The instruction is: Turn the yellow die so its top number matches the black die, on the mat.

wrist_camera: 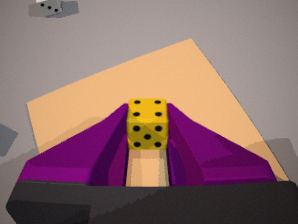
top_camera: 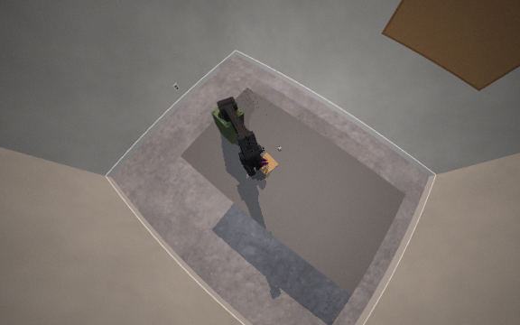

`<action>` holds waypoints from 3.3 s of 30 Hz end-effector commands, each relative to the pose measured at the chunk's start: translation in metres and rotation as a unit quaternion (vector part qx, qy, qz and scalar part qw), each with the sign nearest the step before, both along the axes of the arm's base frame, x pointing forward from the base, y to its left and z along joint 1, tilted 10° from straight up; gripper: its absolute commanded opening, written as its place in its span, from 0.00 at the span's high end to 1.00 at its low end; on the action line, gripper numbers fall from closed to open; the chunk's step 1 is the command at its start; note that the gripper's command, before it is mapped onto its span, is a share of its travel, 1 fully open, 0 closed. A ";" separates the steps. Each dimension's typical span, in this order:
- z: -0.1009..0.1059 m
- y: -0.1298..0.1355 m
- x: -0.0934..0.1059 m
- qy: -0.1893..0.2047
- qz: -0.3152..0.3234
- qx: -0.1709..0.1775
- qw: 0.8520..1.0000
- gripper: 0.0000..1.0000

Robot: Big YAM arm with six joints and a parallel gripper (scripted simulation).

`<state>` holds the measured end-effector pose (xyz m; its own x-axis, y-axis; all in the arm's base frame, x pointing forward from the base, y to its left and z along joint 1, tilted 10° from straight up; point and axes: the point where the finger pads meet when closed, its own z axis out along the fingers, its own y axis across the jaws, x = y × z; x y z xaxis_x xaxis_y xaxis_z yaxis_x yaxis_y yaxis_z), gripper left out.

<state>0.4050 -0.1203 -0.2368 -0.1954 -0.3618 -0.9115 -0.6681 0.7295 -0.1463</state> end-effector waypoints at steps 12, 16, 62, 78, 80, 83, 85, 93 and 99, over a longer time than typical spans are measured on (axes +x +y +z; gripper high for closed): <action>0.001 -0.007 0.012 -0.010 -0.002 -0.005 1.000 0.86; 0.001 -0.007 0.012 -0.010 -0.002 -0.005 1.000 0.86; -0.014 -0.001 0.008 -0.004 0.000 0.000 1.000 0.86; -0.017 -0.002 0.011 -0.006 0.001 -0.002 1.000 0.86; -0.016 -0.003 0.011 -0.006 0.001 -0.002 1.000 0.86; -0.016 -0.003 0.011 -0.006 0.001 -0.002 1.000 0.86; -0.016 -0.003 0.011 -0.006 0.001 -0.002 1.000 0.86; -0.016 -0.003 0.011 -0.006 0.001 -0.002 1.000 0.86; -0.016 -0.003 0.011 -0.006 0.001 -0.002 1.000 0.86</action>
